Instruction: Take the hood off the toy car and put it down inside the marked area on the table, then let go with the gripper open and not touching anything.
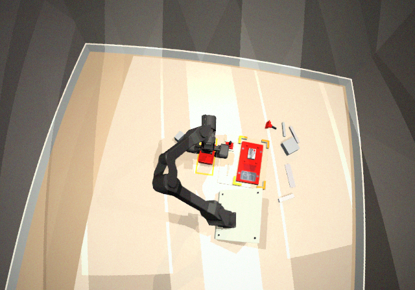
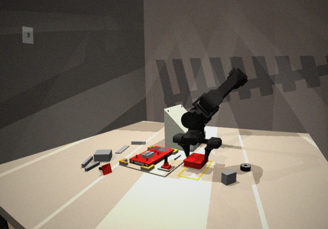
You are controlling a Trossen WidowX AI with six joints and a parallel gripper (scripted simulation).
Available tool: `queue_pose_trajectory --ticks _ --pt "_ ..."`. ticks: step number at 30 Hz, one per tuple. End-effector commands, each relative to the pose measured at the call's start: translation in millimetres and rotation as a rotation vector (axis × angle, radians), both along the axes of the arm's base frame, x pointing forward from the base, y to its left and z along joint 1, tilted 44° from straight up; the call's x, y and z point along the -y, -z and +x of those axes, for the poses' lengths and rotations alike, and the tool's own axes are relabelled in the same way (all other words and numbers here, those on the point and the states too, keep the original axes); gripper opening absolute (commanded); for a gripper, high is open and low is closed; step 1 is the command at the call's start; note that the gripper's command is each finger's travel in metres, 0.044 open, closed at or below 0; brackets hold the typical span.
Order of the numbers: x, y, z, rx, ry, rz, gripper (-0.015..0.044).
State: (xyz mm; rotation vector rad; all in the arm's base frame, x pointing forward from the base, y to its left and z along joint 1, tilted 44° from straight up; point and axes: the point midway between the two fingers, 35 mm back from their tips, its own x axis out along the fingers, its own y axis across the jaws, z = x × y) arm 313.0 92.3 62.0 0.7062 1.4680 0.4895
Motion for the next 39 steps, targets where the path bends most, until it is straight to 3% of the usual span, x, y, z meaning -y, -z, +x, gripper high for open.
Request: queue_pose_trajectory --ticks 1,36,39 --pt "-1.3 0.8 0.4 -0.003 0.005 0.004 0.0" --pt "-13.3 13.1 1.4 -0.003 0.005 0.005 0.0" --pt "-12.9 12.3 0.9 0.0 -0.001 0.003 0.0079"
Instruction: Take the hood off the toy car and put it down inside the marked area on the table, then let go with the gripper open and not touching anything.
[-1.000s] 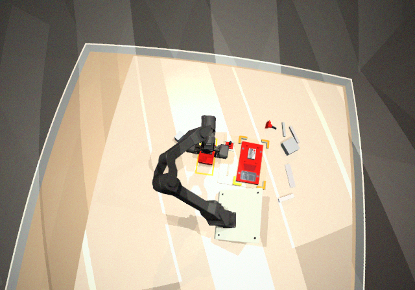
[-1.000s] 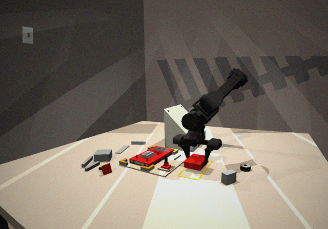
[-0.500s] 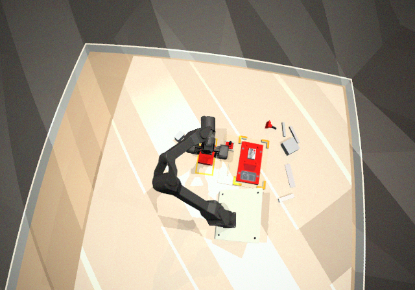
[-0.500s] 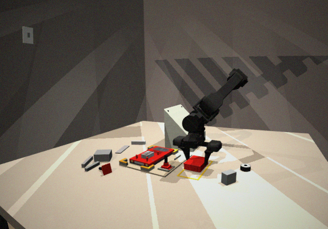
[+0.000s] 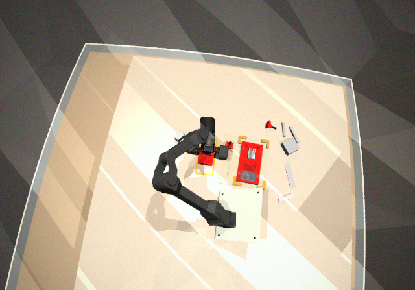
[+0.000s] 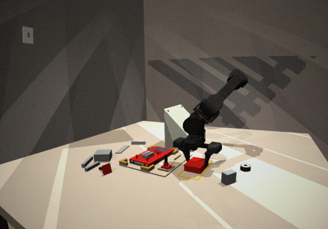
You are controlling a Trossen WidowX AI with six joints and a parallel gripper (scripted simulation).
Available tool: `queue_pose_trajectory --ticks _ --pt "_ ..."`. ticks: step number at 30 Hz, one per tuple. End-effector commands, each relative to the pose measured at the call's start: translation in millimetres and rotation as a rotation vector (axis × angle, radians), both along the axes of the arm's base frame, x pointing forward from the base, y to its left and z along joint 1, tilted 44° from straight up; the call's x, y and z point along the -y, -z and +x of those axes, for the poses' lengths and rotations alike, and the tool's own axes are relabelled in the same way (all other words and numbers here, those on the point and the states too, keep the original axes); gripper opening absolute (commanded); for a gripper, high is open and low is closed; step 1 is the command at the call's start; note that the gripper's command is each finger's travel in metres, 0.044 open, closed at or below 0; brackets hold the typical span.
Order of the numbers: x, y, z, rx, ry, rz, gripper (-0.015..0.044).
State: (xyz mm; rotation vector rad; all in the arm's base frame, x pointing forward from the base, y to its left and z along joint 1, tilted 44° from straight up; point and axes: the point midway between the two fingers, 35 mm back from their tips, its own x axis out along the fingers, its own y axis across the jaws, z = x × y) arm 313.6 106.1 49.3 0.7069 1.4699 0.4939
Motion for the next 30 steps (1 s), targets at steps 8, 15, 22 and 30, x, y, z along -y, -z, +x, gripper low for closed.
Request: queue_pose_trajectory --ticks 8,15,22,30 --pt "0.8 -0.4 0.3 0.001 0.002 0.0 0.0289" --pt "12.7 -11.4 0.8 0.002 0.003 -0.002 0.044" --pt "52.1 -52.8 -5.2 0.005 0.006 0.0 0.044" --pt "52.1 -52.8 -5.2 0.005 0.006 0.0 0.044"
